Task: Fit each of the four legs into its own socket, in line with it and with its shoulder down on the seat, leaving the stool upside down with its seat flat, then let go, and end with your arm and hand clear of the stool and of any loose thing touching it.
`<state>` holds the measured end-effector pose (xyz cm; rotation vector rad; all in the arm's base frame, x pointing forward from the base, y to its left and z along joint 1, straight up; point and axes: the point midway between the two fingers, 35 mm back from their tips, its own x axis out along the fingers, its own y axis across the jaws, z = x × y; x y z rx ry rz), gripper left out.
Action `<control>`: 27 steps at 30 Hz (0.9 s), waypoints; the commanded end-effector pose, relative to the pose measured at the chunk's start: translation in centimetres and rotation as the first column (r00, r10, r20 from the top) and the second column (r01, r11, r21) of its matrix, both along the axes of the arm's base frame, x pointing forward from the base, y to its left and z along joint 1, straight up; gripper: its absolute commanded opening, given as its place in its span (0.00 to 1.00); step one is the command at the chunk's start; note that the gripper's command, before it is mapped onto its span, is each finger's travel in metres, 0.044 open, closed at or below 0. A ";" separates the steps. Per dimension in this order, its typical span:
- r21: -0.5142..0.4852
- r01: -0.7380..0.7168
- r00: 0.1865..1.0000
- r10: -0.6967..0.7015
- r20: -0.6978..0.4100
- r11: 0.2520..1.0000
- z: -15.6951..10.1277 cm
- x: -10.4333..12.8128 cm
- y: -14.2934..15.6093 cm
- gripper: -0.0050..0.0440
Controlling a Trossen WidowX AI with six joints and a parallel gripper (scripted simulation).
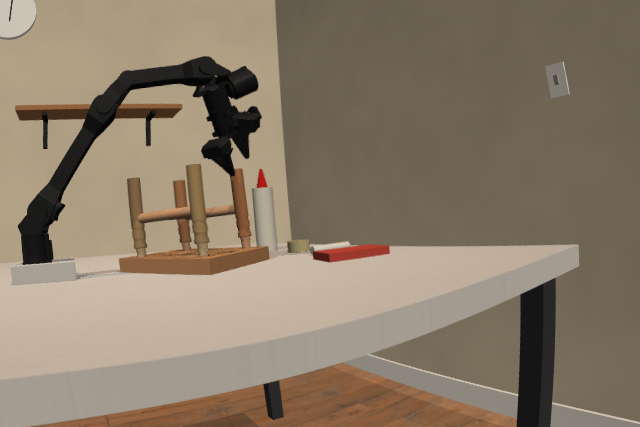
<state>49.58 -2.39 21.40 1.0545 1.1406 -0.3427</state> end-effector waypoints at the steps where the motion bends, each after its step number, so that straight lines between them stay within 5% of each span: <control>1: 0.000 0.000 1.000 0.000 0.010 1.000 0.5 -0.3 -0.2 1.00; 9: -0.014 -0.007 0.998 0.008 0.068 1.000 3.4 -0.5 -0.2 1.00; 27: -0.014 -0.001 0.996 0.002 0.088 1.000 4.1 -0.5 -0.2 1.00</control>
